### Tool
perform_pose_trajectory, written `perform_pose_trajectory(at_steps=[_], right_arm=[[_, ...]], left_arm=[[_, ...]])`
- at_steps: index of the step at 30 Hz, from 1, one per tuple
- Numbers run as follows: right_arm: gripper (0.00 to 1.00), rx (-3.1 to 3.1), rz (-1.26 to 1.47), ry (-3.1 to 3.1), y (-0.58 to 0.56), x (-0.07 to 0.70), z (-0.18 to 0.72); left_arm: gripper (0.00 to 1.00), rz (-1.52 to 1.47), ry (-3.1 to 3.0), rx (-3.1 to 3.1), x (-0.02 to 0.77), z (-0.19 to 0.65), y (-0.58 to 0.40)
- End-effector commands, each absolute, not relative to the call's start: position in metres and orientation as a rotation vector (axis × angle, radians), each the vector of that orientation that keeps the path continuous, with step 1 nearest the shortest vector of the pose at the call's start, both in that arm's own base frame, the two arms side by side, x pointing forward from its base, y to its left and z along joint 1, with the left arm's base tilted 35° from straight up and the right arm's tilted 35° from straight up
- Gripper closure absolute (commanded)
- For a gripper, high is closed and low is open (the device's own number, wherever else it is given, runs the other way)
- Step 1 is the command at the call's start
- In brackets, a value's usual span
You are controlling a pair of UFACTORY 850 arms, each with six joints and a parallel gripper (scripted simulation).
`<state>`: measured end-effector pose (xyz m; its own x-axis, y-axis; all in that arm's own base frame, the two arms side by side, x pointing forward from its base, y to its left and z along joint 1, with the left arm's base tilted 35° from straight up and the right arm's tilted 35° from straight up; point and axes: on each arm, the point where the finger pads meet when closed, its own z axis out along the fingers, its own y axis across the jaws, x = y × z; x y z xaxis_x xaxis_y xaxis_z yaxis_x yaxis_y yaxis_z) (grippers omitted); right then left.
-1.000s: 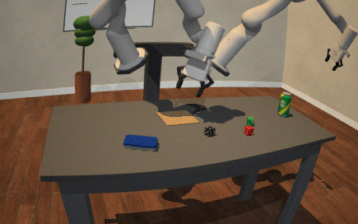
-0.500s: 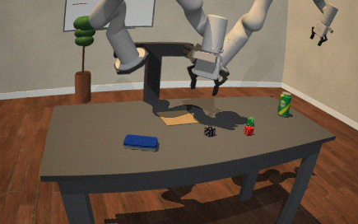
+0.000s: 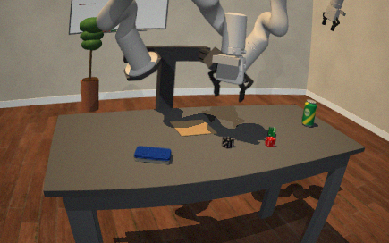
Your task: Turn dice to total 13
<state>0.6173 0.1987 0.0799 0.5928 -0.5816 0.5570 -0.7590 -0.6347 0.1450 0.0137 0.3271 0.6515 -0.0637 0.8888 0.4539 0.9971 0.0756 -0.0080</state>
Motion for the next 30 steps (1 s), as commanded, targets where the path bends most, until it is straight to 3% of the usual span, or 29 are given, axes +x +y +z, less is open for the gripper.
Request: perform_pose_trajectory(at_steps=[1,22,30], right_arm=[[0.00,2.463,0.666,-1.082,0.200,0.619,0.081],[0.00,2.464,0.666,-1.082,0.199,0.620,0.078],[0.00,2.464,0.666,-1.082,0.175,0.633,0.039]], left_arm=[[0.00,-0.476,-2.003,-1.875,-0.002,0.653,0.309],[0.00,-0.508,-1.971,-1.857,-0.017,0.653,0.284],[0.00,-0.508,-1.971,-1.857,-0.017,0.653,0.284]])
